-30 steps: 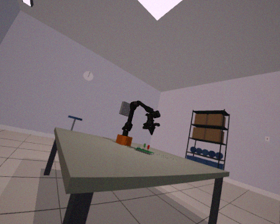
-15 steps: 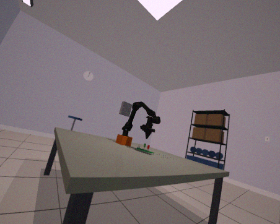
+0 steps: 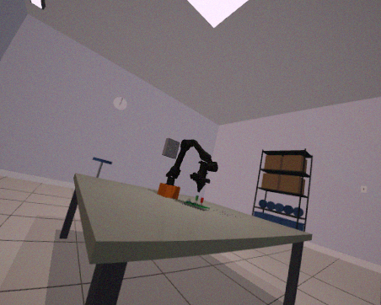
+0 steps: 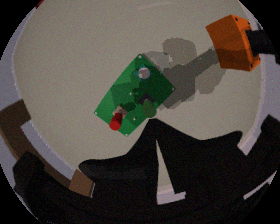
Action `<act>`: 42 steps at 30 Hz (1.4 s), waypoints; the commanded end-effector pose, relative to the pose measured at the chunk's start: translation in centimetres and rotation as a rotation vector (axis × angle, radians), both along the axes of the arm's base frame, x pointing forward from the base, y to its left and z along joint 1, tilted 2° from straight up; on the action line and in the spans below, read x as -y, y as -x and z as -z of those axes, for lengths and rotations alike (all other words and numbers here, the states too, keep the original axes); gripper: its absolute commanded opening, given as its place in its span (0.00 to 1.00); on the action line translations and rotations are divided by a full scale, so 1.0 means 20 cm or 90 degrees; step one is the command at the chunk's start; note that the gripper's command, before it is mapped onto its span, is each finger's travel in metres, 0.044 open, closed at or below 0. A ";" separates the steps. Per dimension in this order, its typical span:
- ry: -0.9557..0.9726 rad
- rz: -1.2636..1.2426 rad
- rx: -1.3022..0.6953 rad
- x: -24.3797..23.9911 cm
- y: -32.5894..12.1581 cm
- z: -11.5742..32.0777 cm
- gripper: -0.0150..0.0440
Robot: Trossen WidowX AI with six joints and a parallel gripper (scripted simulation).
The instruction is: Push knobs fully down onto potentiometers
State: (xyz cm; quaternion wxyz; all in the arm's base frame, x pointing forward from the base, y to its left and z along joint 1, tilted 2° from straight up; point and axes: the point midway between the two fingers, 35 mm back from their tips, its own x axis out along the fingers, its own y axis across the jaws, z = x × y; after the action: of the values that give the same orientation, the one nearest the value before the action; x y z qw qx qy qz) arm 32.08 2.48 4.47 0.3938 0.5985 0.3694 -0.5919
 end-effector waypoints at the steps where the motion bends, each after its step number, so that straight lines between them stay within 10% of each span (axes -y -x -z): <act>1: 0.002 0.003 -0.002 0.00 0.00 0.03 0.25; 42: 0.002 0.003 -0.002 0.01 0.00 0.13 0.25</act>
State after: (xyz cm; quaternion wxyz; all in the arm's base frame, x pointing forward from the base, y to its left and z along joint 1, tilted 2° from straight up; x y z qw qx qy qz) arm 32.05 2.41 2.07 0.3922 0.5980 0.3689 -0.5937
